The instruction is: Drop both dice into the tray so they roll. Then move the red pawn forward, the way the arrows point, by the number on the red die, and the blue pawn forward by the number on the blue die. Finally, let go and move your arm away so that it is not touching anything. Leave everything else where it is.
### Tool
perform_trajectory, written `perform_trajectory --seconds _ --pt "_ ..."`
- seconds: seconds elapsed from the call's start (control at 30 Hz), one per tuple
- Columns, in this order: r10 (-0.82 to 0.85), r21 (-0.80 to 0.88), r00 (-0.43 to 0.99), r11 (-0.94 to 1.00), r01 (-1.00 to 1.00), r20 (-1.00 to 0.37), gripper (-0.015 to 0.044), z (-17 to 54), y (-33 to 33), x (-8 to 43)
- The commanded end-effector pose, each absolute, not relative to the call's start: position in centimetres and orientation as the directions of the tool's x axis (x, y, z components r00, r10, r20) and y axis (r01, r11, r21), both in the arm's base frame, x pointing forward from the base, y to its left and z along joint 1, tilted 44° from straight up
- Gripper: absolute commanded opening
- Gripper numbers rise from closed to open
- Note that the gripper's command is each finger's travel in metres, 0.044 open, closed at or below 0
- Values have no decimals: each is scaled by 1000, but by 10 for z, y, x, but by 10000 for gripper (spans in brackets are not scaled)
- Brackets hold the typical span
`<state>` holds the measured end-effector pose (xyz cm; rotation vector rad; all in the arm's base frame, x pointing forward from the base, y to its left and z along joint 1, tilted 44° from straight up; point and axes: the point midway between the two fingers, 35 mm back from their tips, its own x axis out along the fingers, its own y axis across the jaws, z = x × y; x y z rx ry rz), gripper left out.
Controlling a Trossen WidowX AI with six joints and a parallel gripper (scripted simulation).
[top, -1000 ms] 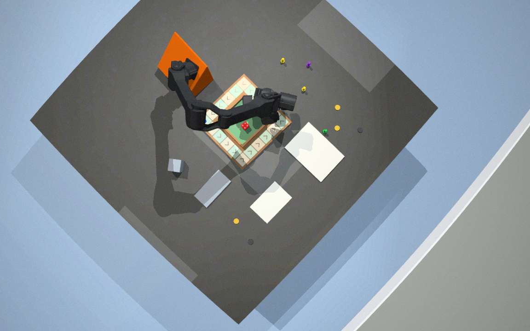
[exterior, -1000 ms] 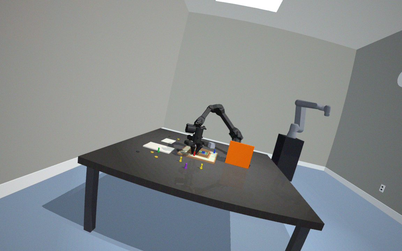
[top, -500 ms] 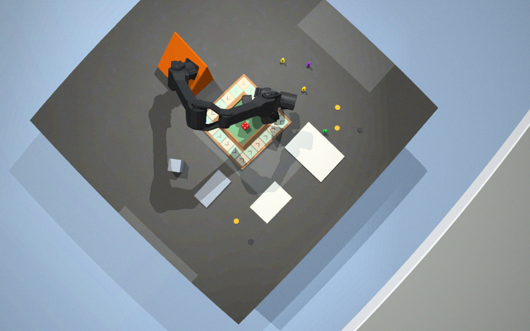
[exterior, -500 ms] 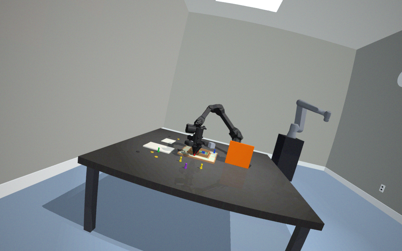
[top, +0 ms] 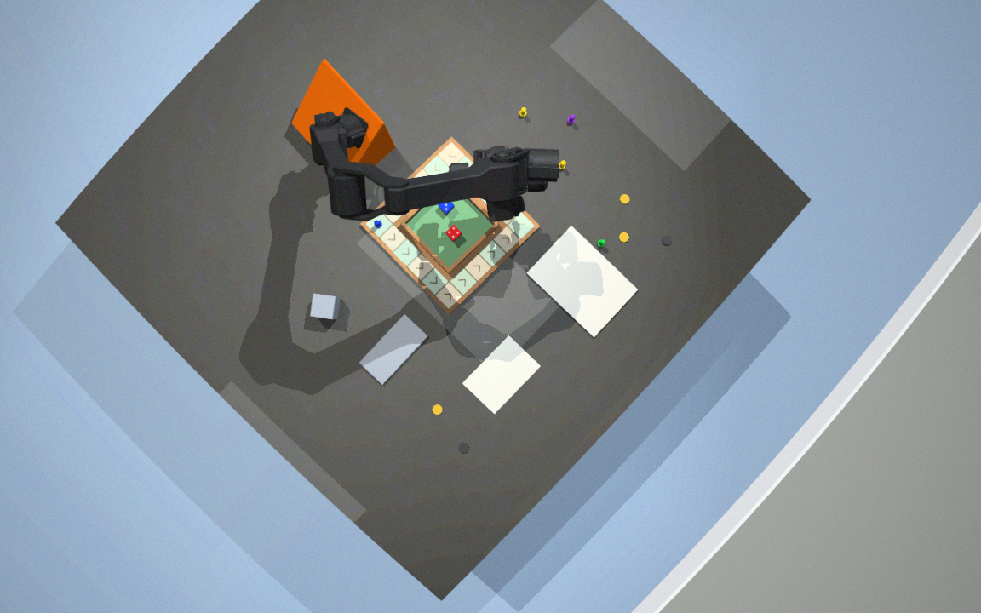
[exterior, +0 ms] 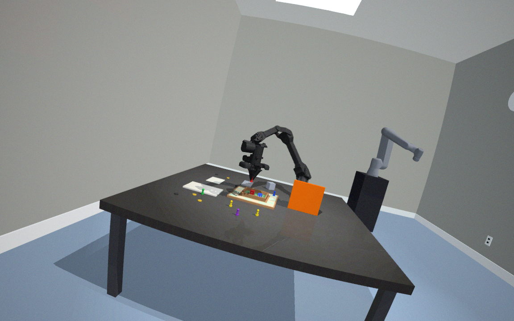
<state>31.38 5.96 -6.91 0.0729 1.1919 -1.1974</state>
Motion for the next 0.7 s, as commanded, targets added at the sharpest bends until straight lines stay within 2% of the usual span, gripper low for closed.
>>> perform_trajectory --seconds 0.0,0.67 --pt "-666 -509 -118 432 745 -737 0 -55 70 314" --pt "-664 -512 -120 435 741 -738 0 -69 53 264"
